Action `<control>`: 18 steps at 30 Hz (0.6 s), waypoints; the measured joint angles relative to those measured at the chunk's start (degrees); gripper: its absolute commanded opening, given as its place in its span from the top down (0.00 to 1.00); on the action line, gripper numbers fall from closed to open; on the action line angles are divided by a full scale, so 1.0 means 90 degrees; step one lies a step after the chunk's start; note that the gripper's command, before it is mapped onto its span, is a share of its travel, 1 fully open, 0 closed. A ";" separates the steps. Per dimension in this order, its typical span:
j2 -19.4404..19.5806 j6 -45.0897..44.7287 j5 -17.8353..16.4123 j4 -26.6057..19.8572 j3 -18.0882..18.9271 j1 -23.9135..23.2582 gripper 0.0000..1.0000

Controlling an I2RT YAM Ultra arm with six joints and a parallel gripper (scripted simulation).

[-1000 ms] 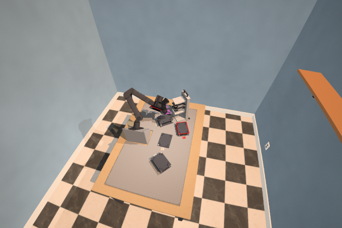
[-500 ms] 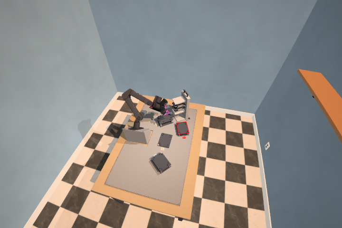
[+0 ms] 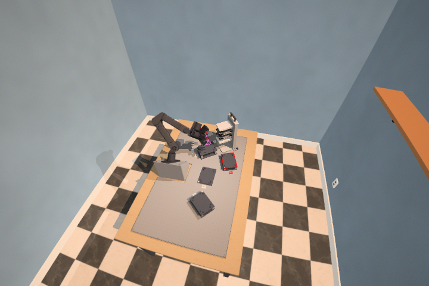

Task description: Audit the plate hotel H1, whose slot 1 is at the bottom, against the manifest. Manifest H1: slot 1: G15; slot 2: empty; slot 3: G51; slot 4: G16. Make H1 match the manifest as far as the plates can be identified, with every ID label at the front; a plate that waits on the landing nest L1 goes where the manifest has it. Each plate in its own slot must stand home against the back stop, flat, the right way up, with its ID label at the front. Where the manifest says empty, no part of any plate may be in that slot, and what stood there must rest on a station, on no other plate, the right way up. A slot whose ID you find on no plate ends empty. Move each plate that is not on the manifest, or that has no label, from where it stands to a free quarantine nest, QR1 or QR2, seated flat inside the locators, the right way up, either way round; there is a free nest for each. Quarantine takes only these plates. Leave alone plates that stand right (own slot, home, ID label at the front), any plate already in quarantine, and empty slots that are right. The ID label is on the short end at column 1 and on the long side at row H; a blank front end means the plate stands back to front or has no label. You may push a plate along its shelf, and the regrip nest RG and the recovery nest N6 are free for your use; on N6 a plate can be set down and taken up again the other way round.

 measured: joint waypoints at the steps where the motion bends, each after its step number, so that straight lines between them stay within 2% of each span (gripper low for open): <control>1: 0.0000 0.0010 0.0032 0.0034 -0.0015 0.0027 0.00; 18: 0.0335 0.0223 0.0661 0.0823 -0.0391 0.0702 0.00</control>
